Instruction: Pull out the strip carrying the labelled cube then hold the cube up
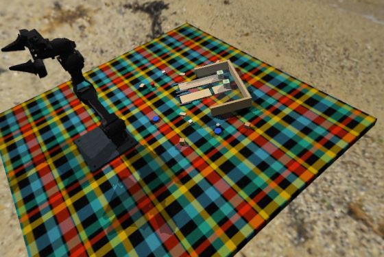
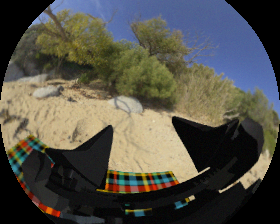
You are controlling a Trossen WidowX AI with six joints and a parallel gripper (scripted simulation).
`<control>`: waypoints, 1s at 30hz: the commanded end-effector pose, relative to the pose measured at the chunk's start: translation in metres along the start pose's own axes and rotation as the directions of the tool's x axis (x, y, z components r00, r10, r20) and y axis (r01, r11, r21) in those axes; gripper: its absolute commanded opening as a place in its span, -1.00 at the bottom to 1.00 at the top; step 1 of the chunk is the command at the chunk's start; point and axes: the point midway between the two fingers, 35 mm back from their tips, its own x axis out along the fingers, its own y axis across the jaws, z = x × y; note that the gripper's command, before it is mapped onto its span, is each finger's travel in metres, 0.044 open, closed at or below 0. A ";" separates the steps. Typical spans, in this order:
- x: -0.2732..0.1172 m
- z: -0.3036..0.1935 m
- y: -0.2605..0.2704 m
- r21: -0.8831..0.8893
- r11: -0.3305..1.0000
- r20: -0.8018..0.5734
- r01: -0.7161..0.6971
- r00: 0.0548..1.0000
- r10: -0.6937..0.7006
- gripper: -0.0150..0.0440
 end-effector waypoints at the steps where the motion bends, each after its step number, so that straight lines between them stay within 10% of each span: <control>1: 0.000 0.001 0.001 0.005 1.000 0.004 0.000 1.000 0.000 0.86; 15: -0.010 0.133 0.138 0.050 0.930 0.485 -0.365 0.823 0.297 0.86; 30: -0.185 0.207 0.273 -0.237 0.429 0.772 -0.872 0.100 0.628 0.86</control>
